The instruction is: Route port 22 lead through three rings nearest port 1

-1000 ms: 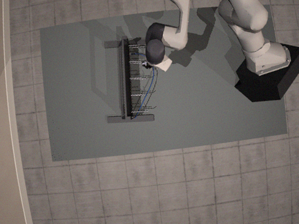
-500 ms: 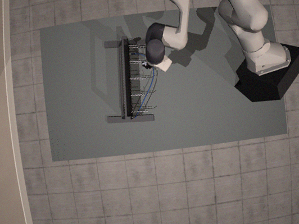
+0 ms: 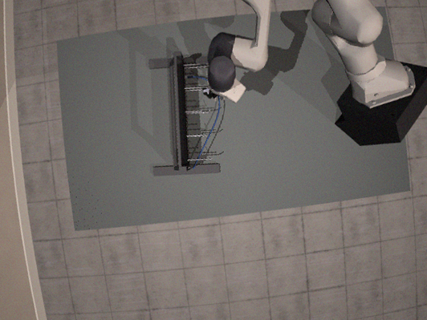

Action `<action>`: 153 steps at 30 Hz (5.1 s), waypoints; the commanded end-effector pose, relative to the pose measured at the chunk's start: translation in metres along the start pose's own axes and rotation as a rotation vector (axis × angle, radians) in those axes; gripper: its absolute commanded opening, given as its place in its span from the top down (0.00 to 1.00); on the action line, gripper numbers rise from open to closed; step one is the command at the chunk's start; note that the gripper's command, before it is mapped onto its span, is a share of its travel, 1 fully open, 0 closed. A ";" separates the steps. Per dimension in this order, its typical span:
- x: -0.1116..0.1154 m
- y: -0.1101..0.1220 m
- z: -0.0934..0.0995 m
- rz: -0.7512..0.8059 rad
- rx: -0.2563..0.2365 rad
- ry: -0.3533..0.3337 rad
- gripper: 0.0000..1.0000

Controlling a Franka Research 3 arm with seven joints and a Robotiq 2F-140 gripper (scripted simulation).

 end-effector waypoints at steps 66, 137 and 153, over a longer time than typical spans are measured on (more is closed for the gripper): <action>0.001 0.003 -0.001 -0.005 0.002 0.001 0.80; 0.001 0.003 -0.021 -0.005 0.002 0.001 0.80; 0.001 0.003 -0.021 -0.005 0.002 0.001 0.80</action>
Point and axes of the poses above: the point where the finger pads meet when closed, its own z axis back along the fingers, its own y axis across the jaws, x = y × z, the point moved 1 cm from there along z, back along the fingers, and after that the axes turned 13 degrees about -z, right-handed, at the moved point
